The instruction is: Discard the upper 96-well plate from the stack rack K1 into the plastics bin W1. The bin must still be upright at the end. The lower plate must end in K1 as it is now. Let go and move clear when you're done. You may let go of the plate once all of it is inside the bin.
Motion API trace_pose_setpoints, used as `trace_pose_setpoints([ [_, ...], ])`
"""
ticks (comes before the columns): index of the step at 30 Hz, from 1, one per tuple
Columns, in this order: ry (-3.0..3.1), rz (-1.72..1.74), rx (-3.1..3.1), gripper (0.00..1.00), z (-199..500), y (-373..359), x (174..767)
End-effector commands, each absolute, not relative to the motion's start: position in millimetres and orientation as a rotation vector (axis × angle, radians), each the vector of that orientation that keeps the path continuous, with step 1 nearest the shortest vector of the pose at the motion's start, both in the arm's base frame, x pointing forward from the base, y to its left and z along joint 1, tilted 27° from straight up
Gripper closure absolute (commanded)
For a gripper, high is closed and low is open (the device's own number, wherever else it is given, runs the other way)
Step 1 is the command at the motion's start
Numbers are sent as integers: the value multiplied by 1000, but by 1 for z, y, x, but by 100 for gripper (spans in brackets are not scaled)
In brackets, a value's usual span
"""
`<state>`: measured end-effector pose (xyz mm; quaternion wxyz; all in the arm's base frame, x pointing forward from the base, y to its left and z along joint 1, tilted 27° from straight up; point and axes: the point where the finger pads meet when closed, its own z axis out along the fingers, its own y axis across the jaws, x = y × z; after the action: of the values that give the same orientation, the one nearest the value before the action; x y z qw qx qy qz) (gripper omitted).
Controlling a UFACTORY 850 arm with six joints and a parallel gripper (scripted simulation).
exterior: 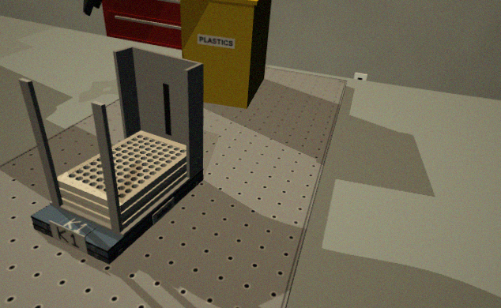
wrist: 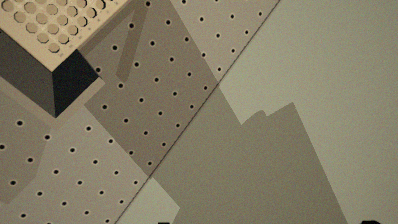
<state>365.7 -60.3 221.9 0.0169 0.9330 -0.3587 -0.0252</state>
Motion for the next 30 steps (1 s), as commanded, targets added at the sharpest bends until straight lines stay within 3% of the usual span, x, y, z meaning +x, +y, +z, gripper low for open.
trace_pose_setpoints([
  [1,-1274,-30,2897,0,230,-61,377],
  [30,-2328,376,2589,0,311,-101,460],
])
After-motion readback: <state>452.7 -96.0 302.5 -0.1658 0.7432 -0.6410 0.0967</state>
